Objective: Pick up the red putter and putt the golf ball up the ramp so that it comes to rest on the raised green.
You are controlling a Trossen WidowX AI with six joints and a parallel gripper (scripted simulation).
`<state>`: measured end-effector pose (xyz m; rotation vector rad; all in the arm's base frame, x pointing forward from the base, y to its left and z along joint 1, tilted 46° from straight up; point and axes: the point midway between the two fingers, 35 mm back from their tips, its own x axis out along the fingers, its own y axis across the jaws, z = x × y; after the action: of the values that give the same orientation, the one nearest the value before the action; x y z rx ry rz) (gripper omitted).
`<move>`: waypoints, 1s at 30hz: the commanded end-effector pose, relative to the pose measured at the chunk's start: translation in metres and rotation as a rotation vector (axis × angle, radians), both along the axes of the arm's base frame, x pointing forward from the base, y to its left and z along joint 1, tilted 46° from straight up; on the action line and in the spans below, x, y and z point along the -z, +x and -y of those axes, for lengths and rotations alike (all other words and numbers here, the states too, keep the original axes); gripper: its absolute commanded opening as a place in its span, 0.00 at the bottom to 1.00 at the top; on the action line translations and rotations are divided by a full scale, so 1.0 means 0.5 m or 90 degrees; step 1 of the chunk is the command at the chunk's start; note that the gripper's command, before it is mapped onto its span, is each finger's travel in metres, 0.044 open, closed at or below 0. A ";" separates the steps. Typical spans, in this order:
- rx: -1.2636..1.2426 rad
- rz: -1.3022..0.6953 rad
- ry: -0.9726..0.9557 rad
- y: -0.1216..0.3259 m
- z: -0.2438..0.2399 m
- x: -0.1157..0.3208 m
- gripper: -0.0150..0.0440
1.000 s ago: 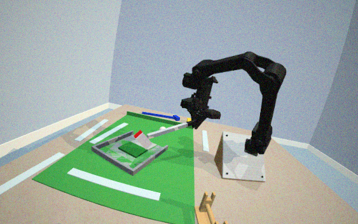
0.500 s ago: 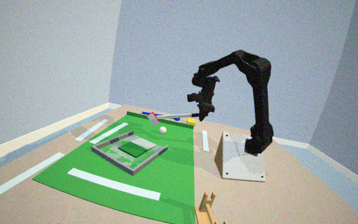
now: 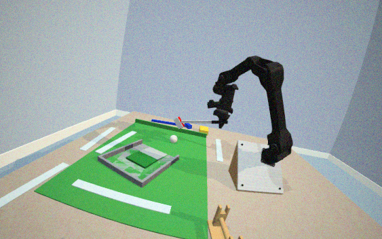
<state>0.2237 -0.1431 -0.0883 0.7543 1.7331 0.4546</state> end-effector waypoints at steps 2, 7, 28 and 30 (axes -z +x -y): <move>0.010 -0.004 -0.007 0.000 0.003 0.011 0.25; 0.010 -0.004 -0.007 -0.006 -0.028 0.043 0.25; 0.010 -0.004 -0.006 -0.017 -0.076 0.092 0.25; 0.010 -0.004 -0.006 -0.018 -0.080 0.096 0.25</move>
<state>0.2146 -0.1069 -0.1320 0.7562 1.7399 0.4364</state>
